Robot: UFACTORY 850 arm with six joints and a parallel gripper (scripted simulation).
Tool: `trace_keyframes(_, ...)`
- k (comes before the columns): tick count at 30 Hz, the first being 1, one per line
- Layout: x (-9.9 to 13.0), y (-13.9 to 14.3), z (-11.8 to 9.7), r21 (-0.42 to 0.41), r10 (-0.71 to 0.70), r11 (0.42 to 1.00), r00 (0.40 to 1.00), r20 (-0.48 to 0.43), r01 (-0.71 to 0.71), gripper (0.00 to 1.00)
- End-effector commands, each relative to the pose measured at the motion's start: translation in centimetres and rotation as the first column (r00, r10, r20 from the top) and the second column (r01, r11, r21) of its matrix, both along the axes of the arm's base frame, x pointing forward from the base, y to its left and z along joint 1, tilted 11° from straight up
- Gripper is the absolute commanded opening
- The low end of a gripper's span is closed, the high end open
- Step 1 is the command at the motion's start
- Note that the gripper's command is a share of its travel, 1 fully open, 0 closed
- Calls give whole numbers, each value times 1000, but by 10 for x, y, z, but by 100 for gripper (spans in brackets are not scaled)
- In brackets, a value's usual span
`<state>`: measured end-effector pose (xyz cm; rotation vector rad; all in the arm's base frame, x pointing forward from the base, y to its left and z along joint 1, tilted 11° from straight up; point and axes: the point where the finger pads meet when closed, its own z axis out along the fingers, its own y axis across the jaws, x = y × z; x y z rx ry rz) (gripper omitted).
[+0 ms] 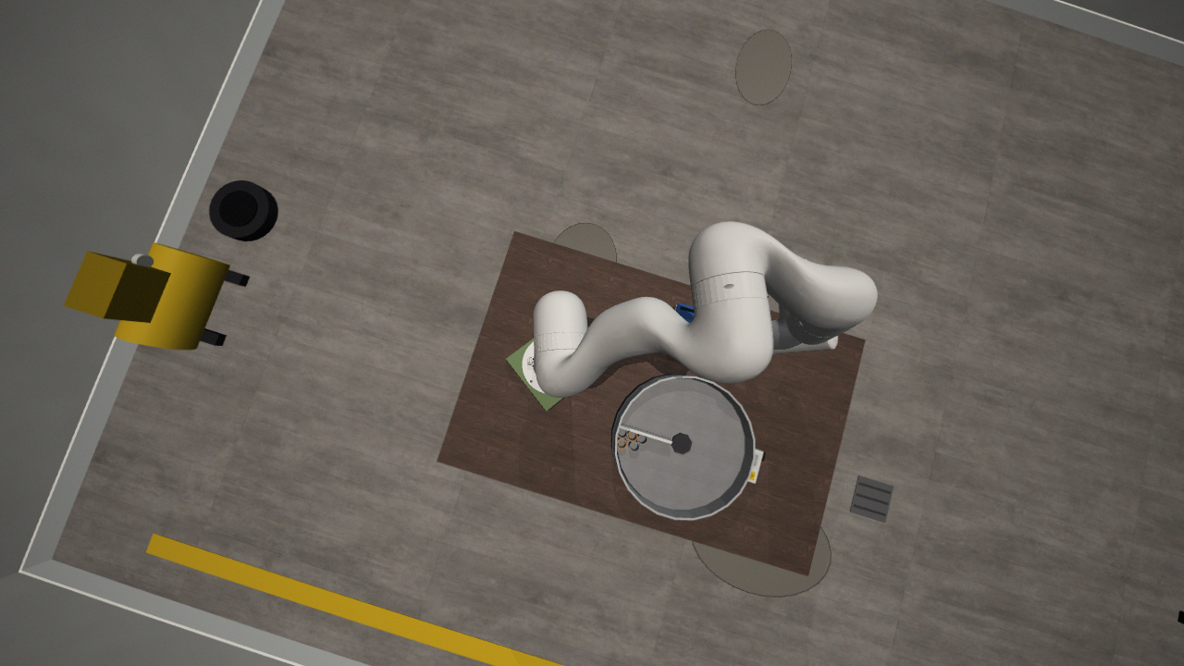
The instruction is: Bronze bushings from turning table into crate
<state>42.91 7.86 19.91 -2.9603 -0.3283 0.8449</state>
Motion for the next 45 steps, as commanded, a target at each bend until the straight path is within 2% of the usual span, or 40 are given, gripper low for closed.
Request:
trace_keyframes(1, -18, -37, -6, 2, 0, 1000, 1000, 5, 0, 11)
trace_keyframes(6, -36, -73, -13, 2, 0, 1000, 1000, 5, 0, 11)
trace_keyframes(8, -36, -73, -13, 2, 0, 1000, 1000, 5, 0, 11)
trace_keyframes(9, -46, -93, -17, 2, 0, 1000, 1000, 5, 0, 11)
trace_keyframes(23, -93, -187, -36, 2, 0, 1000, 1000, 5, 0, 11)
trace_keyframes(25, -93, -187, -36, 2, 0, 1000, 1000, 5, 0, 11)
trace_keyframes(26, -104, -208, -40, 2, 0, 1000, 1000, 5, 0, 11)
trace_keyframes(40, -150, -300, -59, 2, 0, 1000, 1000, 5, 0, 11)
trace_keyframes(42, -150, -300, -59, 2, 0, 1000, 1000, 5, 0, 11)
trace_keyframes(45, -165, -328, -65, 2, 0, 1000, 1000, 5, 0, 11)
